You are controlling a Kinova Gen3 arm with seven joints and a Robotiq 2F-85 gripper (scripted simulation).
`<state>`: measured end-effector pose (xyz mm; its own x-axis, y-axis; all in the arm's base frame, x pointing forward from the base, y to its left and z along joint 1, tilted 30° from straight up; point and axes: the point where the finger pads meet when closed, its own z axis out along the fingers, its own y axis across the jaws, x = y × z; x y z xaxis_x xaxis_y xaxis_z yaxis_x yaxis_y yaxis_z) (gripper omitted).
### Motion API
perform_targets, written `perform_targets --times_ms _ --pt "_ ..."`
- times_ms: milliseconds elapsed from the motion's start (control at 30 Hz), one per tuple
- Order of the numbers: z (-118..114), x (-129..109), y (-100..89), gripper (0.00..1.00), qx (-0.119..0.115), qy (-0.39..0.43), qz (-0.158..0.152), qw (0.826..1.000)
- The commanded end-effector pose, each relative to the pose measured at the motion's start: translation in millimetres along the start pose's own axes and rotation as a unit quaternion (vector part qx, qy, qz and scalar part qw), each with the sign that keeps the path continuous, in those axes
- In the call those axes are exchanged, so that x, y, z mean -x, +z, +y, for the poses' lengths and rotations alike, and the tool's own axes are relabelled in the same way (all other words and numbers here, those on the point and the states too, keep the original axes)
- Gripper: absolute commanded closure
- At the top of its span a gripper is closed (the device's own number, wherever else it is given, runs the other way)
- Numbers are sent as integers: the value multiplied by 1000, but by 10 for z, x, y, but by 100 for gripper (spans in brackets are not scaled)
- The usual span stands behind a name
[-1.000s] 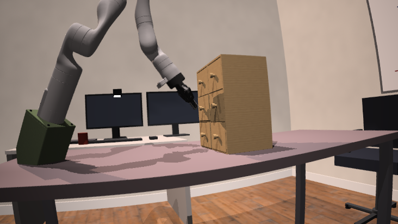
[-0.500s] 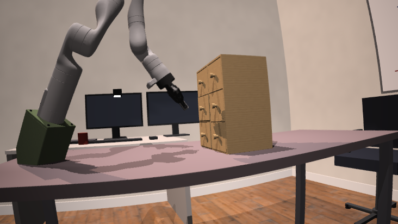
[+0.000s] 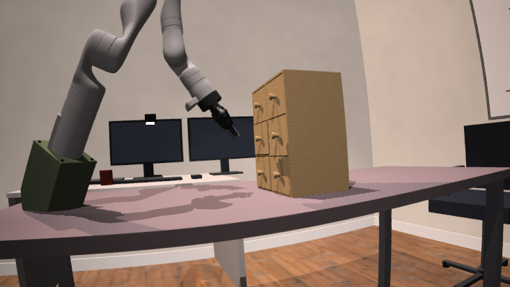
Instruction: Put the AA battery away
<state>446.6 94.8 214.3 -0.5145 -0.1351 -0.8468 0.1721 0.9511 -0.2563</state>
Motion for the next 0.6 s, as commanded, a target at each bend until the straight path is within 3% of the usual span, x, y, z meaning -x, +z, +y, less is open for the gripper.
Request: perform_targets --times_ms 0,567 --pt "85 15 -138 100 10 -3 -3 1000" --pt "72 45 -760 100 10 -3 -3 1000"
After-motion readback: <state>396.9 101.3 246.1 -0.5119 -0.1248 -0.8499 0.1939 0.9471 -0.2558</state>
